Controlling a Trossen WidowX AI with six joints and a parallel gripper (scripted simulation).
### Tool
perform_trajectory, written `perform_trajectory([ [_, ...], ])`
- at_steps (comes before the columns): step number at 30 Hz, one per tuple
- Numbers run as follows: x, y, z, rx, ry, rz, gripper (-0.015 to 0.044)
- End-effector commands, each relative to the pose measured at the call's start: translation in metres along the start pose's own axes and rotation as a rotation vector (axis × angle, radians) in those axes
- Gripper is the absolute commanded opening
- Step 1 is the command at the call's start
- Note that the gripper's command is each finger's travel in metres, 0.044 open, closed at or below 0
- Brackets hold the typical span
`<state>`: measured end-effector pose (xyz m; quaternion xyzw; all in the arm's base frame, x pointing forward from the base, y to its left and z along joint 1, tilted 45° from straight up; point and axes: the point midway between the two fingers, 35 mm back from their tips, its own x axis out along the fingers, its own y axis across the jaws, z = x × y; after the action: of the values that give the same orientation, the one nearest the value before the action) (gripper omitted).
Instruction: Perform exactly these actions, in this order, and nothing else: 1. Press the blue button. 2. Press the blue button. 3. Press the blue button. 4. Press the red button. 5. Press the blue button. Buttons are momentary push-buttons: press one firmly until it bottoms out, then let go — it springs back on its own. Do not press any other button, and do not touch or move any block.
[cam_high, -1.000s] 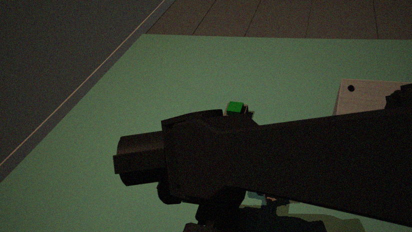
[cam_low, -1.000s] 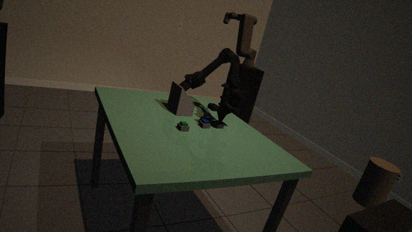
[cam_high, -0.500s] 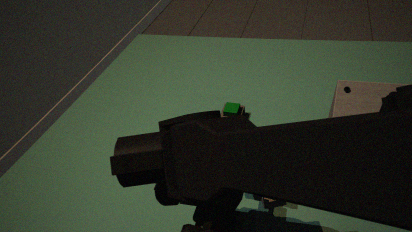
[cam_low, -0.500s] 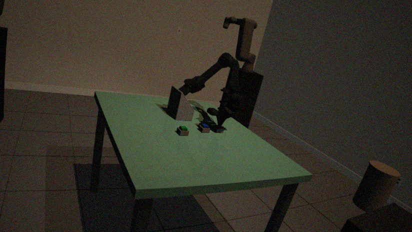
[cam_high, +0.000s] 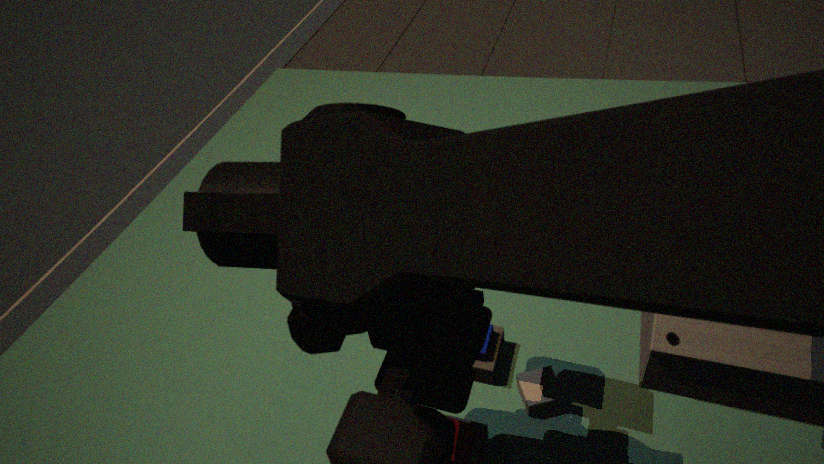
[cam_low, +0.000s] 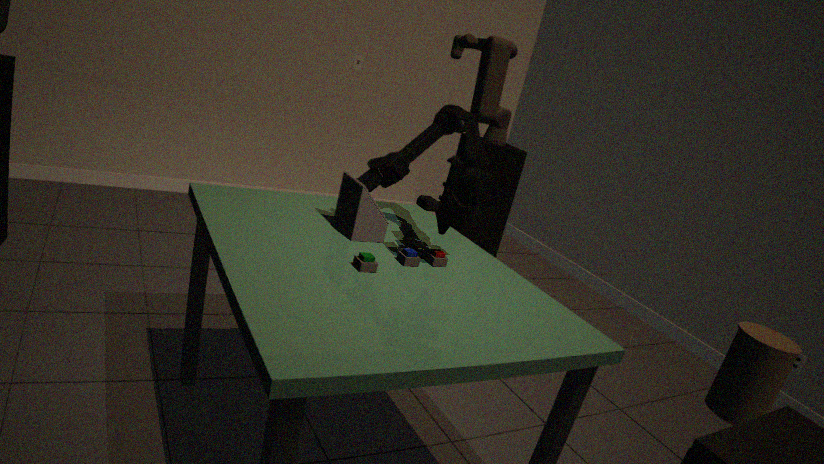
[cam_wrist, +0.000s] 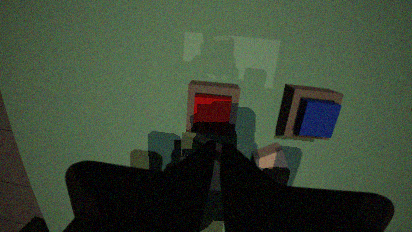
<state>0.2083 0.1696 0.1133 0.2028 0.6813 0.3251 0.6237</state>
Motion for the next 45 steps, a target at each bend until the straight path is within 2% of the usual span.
perform_trajectory([
  [1, -0.034, 0.005, 0.000, -0.015, -0.018, 0.009, 0.0020],
  [7, -0.034, 0.002, 0.001, -0.015, -0.018, 0.008, 0.0020],
  [13, -0.034, -0.083, 0.008, -0.014, -0.018, 0.002, 0.0020],
  [15, -0.033, -0.094, 0.007, -0.014, -0.017, 0.005, 0.0020],
  [22, -0.031, -0.094, 0.008, -0.014, -0.018, 0.004, 0.0020],
  [27, 0.026, -0.093, 0.008, -0.015, -0.018, 0.007, 0.0020],
  [45, 0.045, -0.093, 0.009, -0.015, -0.018, 0.007, 0.0020],
])
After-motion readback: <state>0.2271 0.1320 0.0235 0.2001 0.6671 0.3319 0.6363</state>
